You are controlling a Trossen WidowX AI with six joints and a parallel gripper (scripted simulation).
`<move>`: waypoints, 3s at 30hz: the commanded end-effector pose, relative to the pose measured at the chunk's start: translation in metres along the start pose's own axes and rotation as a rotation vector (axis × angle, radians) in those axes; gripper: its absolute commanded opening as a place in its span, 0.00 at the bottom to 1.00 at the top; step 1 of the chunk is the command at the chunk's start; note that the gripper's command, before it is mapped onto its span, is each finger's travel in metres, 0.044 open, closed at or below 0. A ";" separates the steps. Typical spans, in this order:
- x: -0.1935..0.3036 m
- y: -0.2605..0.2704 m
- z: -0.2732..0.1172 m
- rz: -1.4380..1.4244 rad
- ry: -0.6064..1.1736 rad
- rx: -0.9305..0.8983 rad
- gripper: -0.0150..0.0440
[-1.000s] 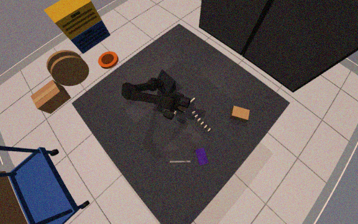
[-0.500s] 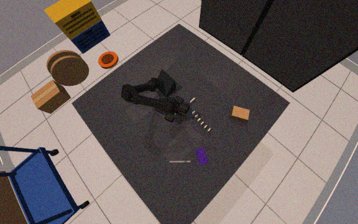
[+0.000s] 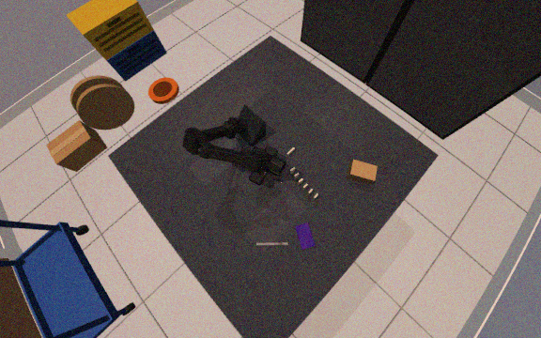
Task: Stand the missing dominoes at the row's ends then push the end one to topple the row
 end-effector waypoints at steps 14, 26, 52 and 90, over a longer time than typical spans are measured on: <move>0.000 0.000 0.000 -0.003 -0.001 0.003 0.44; 0.005 0.000 -0.135 -0.017 -0.037 -0.011 0.44; -0.076 0.096 -0.133 0.522 -0.002 -0.006 0.44; -0.076 0.096 -0.005 0.523 -0.004 -0.002 0.44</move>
Point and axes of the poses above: the point midway between the two fingers, 35 mm back from their tips, its own z axis out along the fingers, its own y axis across the jaws, x = y × z, the point moved 9 cm from there along -z, back along the fingers, and after that the axes turned 12 degrees about z, right-handed, at the moved point
